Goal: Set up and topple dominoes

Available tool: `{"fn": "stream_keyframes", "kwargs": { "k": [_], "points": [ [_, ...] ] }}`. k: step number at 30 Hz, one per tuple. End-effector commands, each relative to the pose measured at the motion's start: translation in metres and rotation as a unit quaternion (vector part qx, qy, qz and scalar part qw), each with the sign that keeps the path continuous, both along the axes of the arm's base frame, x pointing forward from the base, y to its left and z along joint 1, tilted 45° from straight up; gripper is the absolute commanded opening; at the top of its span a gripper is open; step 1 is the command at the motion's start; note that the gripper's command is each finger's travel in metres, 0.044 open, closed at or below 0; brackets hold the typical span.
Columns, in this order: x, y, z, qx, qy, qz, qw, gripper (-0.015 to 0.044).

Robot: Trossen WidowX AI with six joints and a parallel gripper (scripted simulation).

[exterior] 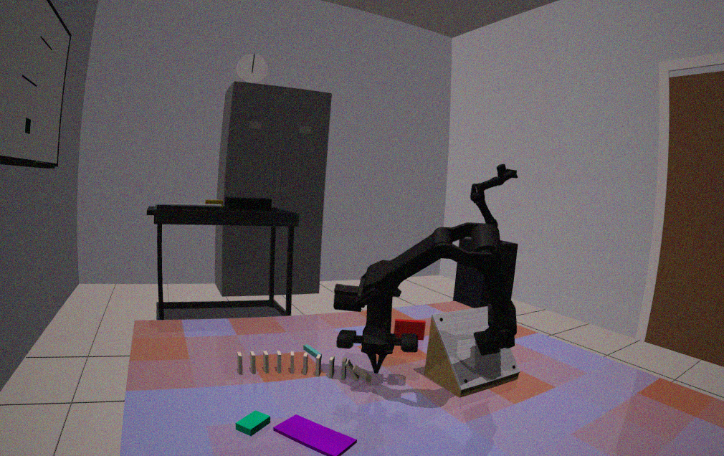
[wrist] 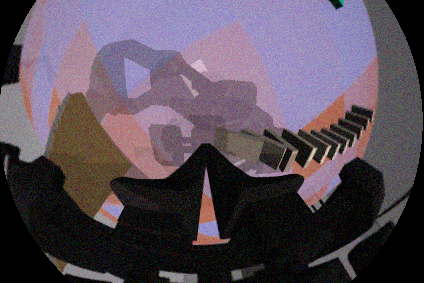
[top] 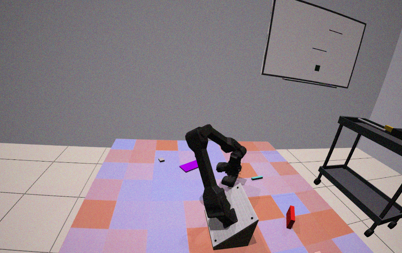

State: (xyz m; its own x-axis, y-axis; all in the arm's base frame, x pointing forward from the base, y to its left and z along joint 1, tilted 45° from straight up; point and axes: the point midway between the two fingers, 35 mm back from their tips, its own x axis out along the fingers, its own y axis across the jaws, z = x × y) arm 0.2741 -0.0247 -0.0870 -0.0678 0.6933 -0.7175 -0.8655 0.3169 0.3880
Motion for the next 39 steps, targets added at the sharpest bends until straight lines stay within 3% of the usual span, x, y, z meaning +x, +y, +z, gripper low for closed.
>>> {"fn": "stream_keyframes", "kwargs": {
  "k": [1, 7, 39],
  "points": [
    [0.011, -0.013, 0.013, -0.008, -0.005, 0.022, 1.000, 0.0000],
    [0.027, -0.049, 0.027, -0.001, -0.010, -0.016, 1.000, 0.0000],
    [0.027, -0.049, 0.027, -0.001, -0.010, -0.016, 1.000, 0.0000]
  ]
}}
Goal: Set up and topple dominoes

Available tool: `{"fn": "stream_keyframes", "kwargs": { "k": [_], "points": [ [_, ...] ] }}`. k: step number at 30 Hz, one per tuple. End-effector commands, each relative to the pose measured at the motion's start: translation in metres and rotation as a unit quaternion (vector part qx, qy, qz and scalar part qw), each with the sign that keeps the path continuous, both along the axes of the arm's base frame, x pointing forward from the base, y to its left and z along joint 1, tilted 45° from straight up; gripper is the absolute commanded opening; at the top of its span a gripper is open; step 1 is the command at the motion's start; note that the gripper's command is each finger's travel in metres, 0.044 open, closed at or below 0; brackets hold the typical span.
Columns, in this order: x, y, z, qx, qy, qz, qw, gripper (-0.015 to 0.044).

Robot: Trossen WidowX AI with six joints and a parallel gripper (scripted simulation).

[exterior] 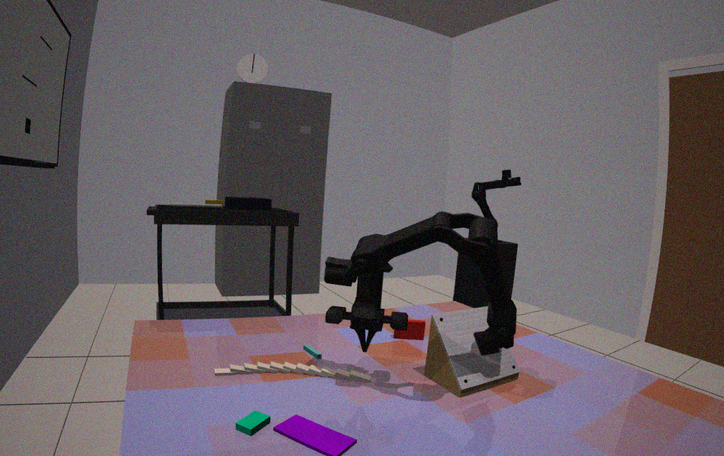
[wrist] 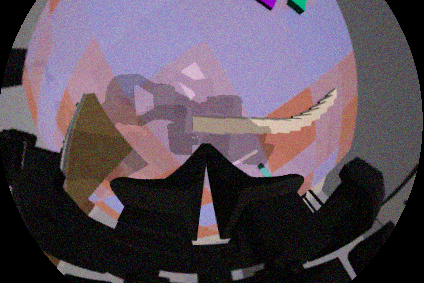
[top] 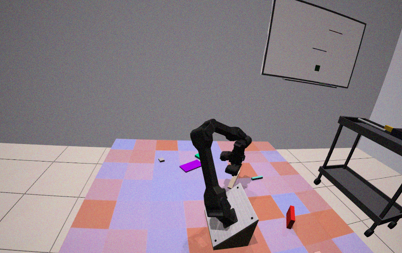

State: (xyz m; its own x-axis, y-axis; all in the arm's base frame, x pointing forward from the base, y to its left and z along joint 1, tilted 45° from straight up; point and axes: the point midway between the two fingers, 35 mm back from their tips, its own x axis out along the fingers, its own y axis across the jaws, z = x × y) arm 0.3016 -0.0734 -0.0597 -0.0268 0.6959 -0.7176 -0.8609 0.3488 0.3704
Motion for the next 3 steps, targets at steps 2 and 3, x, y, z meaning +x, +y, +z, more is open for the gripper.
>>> {"fn": "stream_keyframes", "kwargs": {
  "k": [2, 3],
  "points": [
    [-0.0004, -0.0003, -0.0003, -0.001, 0.000, 0.002, 1.000, 0.0000],
    [-0.0004, -0.0003, -0.0003, -0.001, 0.000, 0.002, 1.000, 0.0000]
  ]
}}
